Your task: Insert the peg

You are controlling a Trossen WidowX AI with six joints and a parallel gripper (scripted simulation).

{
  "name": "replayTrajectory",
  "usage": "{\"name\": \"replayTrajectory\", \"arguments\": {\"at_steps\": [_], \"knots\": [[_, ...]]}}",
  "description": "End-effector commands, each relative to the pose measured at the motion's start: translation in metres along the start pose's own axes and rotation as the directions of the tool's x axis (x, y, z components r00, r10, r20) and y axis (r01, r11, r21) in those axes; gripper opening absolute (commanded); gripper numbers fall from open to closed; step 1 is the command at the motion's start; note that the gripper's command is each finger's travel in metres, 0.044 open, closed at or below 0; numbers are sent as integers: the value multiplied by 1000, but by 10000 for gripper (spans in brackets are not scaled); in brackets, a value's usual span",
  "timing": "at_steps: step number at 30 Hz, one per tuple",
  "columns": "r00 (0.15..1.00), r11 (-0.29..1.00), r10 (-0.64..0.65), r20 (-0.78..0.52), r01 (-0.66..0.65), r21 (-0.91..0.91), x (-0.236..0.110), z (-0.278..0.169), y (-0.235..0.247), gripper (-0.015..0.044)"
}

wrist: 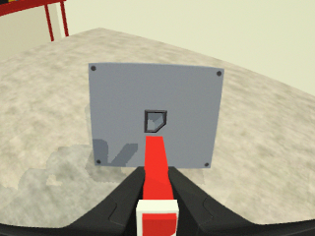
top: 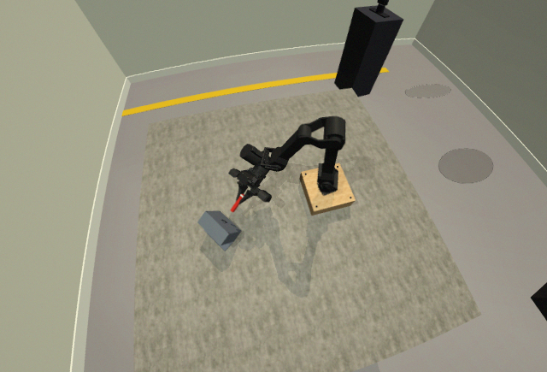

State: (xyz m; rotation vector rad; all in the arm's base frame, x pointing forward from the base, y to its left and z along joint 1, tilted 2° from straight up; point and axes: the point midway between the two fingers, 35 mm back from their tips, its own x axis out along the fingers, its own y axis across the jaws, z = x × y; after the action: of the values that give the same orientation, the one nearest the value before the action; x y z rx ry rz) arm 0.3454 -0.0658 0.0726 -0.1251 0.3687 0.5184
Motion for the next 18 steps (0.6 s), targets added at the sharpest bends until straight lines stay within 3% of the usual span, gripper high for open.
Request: {"name": "replayTrajectory", "arguments": {"at_steps": [1, 18], "knots": [[1000, 1000, -2, 5, 2, 7, 5, -1, 0, 0], [999, 1000, -11, 30, 10, 13, 19, 0, -1, 0]]}}
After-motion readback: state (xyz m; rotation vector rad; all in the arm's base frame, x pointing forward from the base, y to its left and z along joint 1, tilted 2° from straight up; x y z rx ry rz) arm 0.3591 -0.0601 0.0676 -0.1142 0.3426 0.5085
